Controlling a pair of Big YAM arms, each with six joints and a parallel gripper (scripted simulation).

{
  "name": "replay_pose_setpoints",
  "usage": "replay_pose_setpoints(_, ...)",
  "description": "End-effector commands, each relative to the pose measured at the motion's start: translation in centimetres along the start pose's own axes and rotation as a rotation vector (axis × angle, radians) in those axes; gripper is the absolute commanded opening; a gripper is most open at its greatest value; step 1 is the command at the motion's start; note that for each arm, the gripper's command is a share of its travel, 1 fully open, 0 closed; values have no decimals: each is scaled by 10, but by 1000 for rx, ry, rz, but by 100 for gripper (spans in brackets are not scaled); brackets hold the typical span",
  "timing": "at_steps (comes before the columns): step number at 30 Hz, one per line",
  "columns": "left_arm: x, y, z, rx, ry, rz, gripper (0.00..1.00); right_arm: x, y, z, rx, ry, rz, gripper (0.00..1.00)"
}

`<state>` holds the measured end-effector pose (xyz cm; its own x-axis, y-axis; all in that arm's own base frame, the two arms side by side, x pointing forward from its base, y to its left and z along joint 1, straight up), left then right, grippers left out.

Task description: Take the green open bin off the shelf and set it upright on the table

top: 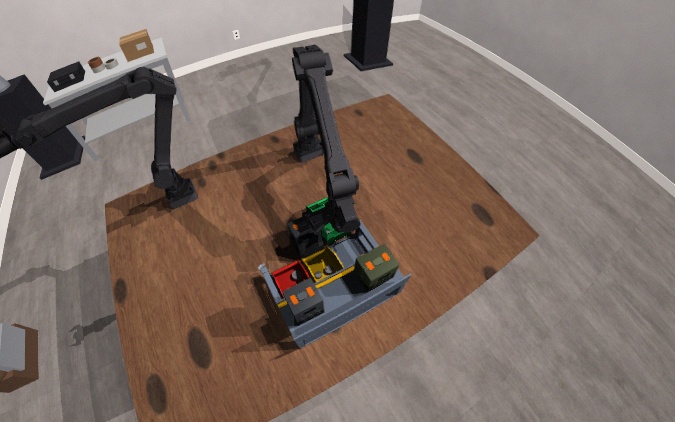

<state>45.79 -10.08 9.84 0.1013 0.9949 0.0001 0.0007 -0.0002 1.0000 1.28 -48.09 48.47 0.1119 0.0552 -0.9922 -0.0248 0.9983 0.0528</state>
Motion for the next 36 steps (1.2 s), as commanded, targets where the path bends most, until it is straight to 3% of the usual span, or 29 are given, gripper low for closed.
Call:
replay_pose_setpoints(1, -4, 0, 2, -12, -1, 0, 0, -16, 7, -3, 2, 9, -53, 100)
replay_pose_setpoints(24, -4, -5, 1, -5, -2, 0, 0, -16, 7, -3, 2, 9, -53, 100)
replay_pose_setpoints(25, -7, 22, 20, -58, -14, -9, 43, -16, 7, -3, 2, 9, -53, 100)
replay_pose_setpoints(36, -7, 19, 20, -58, -14, -8, 43, -16, 7, -3, 2, 9, -53, 100)
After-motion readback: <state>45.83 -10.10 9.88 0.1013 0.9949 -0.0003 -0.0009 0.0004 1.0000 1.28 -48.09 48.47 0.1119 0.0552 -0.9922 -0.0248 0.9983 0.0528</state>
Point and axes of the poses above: on each arm, the point where the finger pads meet when closed, its own y axis back along the fingers, its own z axis across the jaws, x = y × z, the point moved 7 cm from there along y, back along the fingers, and after that the axes turned 6 degrees about -y, right-handed, at the moved point
